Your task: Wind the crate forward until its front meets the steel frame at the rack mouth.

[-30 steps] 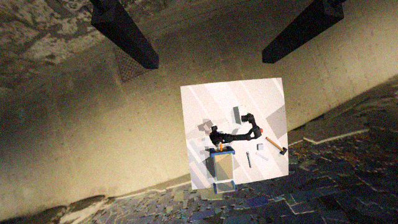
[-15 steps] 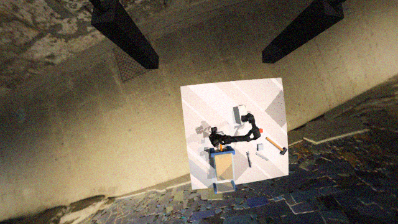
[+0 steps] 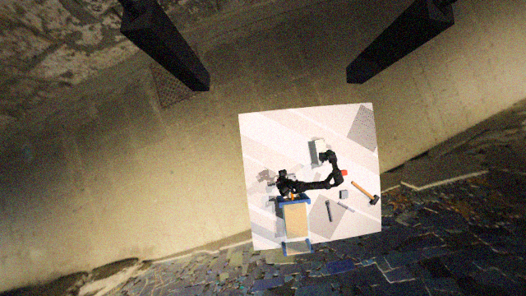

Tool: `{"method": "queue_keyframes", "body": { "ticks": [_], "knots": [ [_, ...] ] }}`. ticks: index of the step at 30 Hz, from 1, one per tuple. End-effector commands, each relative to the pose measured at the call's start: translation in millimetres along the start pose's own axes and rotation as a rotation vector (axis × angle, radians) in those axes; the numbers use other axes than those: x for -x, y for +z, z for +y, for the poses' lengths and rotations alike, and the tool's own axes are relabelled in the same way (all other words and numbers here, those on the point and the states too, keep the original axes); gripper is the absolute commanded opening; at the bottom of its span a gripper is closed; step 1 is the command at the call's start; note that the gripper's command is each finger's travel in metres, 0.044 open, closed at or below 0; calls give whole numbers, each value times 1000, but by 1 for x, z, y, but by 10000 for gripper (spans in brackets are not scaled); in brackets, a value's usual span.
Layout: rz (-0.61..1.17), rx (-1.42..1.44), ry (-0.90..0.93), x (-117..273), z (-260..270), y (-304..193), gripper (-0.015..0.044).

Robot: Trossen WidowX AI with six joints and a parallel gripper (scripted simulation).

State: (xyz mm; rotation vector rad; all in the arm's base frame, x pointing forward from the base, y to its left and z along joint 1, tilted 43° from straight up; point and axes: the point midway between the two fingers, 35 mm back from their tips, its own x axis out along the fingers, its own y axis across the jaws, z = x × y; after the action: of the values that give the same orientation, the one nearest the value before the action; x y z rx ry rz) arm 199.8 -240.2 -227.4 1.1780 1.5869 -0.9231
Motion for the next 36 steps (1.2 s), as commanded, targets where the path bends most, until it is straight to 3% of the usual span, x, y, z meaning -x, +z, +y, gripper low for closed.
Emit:
{"method": "queue_keyframes", "body": {
  "ticks": [1, 36],
  "knots": [
    [-4, 24, 45, -2, 23, 1, 0],
    [-3, 25, 48, 2, 65, -3, 0]
  ]
}}
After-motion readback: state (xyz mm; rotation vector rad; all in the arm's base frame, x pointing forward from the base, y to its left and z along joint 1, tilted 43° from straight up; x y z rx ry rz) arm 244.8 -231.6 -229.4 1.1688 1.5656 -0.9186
